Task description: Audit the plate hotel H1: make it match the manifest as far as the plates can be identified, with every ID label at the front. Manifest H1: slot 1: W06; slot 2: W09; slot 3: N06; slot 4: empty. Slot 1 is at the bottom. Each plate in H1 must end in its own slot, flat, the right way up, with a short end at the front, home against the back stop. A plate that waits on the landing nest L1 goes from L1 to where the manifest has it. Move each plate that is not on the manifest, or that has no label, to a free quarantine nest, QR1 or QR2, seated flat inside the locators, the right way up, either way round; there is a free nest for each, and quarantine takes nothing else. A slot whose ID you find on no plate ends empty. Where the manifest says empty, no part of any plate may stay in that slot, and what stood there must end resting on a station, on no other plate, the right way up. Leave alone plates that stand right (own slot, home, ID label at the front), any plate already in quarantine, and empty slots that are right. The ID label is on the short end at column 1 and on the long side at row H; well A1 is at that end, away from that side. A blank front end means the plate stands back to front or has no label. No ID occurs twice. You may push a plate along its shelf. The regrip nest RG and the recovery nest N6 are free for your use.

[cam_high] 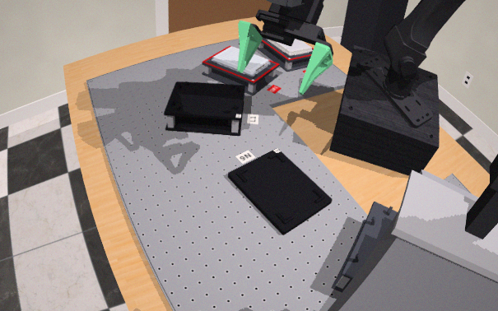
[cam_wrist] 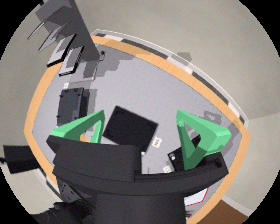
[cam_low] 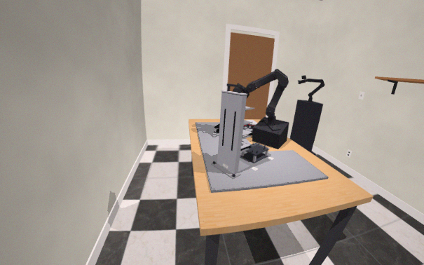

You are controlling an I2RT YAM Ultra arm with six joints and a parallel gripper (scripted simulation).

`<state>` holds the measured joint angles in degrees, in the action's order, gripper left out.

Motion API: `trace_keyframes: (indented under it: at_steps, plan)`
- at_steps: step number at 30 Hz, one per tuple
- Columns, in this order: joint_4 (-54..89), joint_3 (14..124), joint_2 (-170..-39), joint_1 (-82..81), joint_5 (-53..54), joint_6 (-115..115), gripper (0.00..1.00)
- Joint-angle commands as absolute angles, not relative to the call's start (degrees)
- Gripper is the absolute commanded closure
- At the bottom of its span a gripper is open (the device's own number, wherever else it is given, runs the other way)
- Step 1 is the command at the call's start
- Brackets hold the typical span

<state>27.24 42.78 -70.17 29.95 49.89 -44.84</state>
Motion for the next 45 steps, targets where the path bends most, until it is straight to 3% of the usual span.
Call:
trace_keyframes:
  at_steps: [1, 21, 45]
  plan:
    - [24.43, 41.10, -67.15, 27.79, 48.06, -40.04, 0.00]
    - [17.87, 36.56, -58.54, 12.14, 37.17, -24.60, 0.00]
    - [20.15, 30.77, -45.47, -5.88, 22.85, -11.85, 0.00]
